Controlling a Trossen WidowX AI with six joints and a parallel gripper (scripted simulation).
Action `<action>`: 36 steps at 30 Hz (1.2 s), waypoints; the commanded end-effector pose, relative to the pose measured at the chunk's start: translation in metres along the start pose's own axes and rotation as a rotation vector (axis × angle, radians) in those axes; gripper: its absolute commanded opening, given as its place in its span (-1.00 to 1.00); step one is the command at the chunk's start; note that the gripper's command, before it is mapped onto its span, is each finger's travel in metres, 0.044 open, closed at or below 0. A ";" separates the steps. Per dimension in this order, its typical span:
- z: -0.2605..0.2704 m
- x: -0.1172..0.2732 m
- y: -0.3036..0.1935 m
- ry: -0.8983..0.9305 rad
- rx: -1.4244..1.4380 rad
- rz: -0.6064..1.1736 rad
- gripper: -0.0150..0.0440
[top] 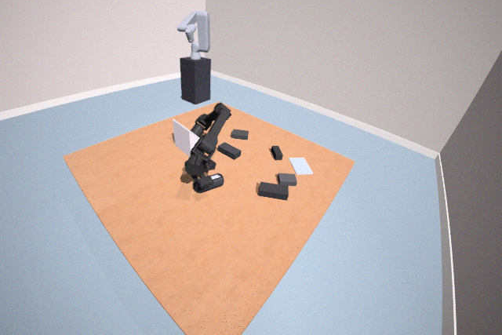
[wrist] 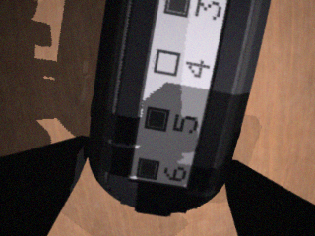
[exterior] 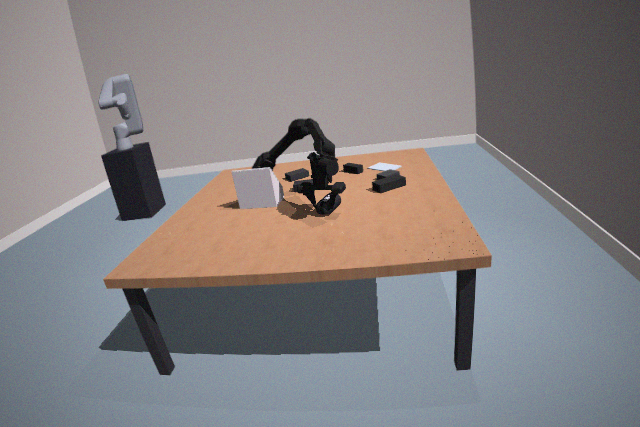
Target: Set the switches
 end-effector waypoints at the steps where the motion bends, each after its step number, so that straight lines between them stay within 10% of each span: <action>1: 0.000 0.005 0.002 -0.006 0.004 0.000 0.65; 36: 0.002 0.031 0.013 -0.006 0.003 0.000 0.65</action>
Point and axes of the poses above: the point midway between the two fingers, 35 mm back from their tips, its own x axis back along the fingers, its own z axis across the jaws, y = z × x, the point moved 6 cm from there along x, back along the fingers, and after that the axes turned 11 degrees about -x, right-handed, at the moved point
